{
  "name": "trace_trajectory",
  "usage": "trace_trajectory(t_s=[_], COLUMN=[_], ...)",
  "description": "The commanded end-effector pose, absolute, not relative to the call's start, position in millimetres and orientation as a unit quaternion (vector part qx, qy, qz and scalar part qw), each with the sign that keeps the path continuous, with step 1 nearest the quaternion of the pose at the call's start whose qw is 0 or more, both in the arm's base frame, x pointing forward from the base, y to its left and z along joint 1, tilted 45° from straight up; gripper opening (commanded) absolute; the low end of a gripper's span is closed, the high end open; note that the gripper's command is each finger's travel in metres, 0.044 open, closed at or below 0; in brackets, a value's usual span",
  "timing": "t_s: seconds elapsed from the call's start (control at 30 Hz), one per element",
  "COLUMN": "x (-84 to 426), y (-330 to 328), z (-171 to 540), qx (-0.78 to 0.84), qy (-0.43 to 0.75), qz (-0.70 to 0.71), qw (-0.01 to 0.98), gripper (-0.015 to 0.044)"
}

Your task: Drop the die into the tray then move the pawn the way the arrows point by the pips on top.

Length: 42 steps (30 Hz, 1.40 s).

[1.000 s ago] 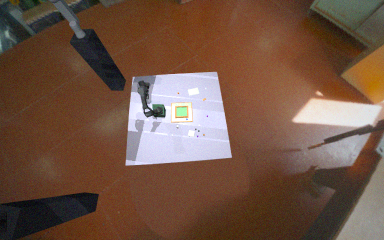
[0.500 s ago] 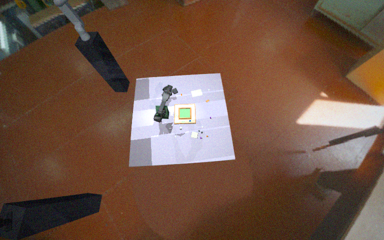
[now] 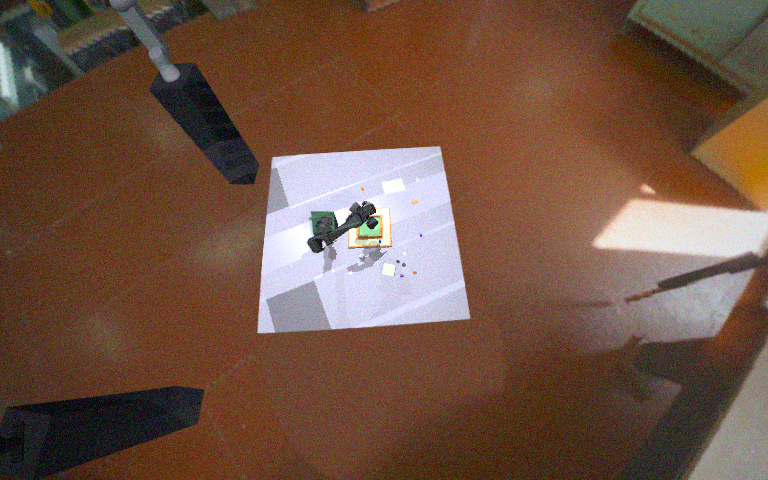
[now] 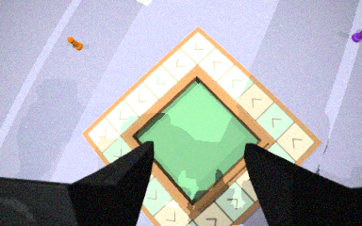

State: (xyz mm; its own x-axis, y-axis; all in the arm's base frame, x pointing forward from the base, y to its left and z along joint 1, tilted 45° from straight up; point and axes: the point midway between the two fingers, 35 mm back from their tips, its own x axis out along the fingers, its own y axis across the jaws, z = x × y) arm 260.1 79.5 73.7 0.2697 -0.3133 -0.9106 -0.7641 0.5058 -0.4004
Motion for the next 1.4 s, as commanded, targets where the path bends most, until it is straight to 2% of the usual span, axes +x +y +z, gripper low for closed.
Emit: trace_trajectory(t_s=[0.0, 0.17, 0.37, 1.37], x=[269, 262, 238, 235], y=[18, -64, -145, -176], z=[78, 86, 100, 77], qx=[-0.400, -0.301, -0.197, -0.194], qy=[0.607, 0.619, 0.601, 0.600], qz=[0.043, -0.142, -0.338, -0.345], qw=[0.686, 0.711, 0.697, 0.696], gripper=[0.0275, 0.0275, 0.0275, 0.0275])
